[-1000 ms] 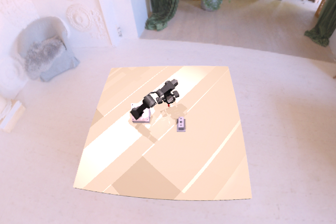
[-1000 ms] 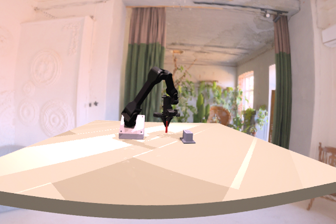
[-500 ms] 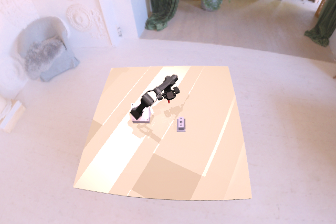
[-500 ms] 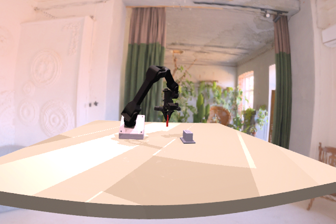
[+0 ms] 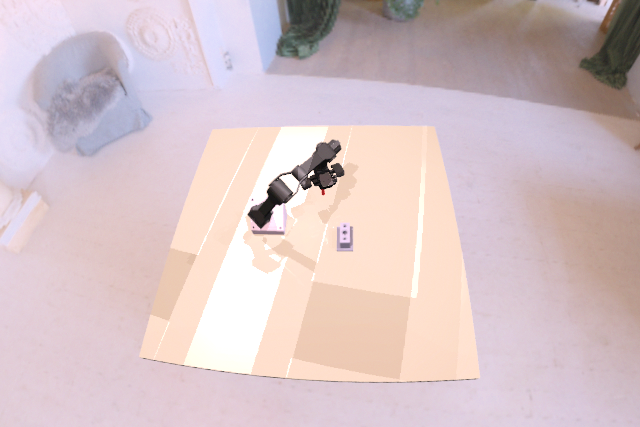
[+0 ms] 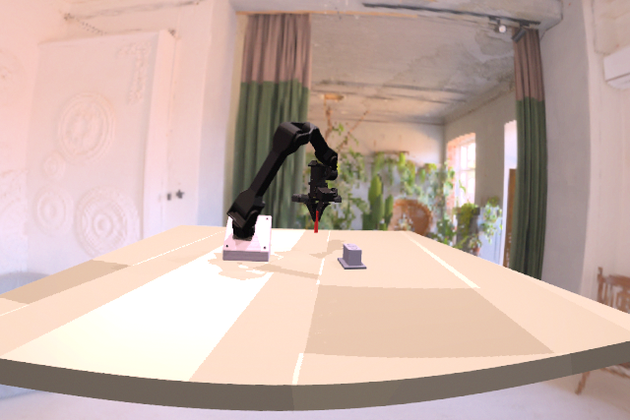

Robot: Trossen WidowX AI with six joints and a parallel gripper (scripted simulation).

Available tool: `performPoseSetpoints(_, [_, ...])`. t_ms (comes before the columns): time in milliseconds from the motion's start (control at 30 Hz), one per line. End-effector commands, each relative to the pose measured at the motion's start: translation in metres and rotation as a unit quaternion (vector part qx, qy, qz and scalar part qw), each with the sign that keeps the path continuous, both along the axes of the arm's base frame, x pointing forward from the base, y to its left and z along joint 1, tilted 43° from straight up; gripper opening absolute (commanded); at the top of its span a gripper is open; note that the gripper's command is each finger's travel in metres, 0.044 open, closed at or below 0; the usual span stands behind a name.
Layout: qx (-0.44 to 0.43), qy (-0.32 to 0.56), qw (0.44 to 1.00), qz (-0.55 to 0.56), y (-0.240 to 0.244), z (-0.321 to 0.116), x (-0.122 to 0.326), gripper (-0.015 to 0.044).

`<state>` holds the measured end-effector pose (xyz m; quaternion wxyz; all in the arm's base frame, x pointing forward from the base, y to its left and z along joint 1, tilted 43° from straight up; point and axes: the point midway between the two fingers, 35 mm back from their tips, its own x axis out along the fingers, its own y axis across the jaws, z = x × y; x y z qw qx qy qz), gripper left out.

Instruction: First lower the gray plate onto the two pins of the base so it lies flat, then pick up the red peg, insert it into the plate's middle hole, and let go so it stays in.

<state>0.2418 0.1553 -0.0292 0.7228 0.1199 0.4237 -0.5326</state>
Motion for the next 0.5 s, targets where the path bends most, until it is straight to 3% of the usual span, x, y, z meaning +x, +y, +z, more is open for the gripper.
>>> performPoseSetpoints(0, [0.003,-0.003,1.000,0.001,-0.004,0.009,0.010,0.0000])
performPoseSetpoints(467, [0.009,-0.003,1.000,0.002,-0.022,0.032,0.038,0.0000])
